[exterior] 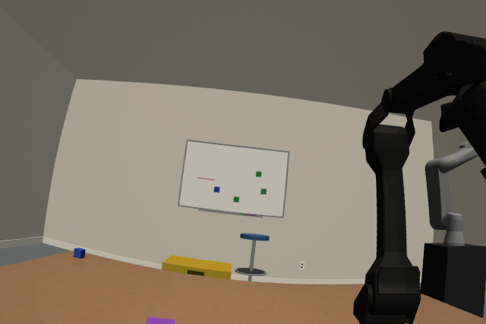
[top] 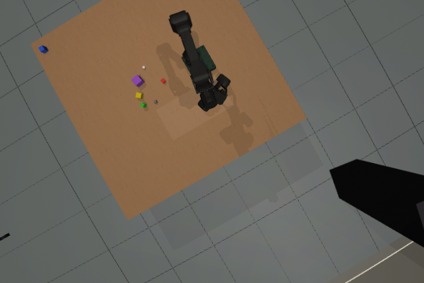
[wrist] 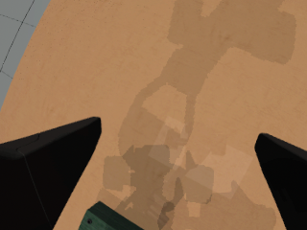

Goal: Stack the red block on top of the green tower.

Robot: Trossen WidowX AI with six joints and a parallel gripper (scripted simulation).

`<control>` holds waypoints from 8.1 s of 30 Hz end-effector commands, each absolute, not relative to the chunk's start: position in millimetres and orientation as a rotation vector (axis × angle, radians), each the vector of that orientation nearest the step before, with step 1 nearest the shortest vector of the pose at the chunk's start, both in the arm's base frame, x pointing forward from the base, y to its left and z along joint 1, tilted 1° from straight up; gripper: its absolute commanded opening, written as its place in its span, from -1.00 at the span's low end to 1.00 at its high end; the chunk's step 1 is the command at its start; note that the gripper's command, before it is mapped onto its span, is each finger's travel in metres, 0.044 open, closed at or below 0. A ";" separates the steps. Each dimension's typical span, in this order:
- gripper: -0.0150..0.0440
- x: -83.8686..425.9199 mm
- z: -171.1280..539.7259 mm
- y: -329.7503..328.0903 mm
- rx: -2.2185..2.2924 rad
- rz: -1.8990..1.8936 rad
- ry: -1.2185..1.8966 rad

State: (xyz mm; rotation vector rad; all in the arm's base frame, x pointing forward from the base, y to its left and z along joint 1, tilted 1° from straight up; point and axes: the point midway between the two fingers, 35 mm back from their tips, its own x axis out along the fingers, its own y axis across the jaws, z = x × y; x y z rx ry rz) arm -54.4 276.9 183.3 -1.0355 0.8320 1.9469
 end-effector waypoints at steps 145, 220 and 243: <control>-0.49 212.8 50.3 42.8 -0.339 0.330 1.538; -0.49 376.0 117.1 136.8 -0.334 0.333 1.524; -0.49 377.2 47.0 139.5 -0.334 0.333 1.524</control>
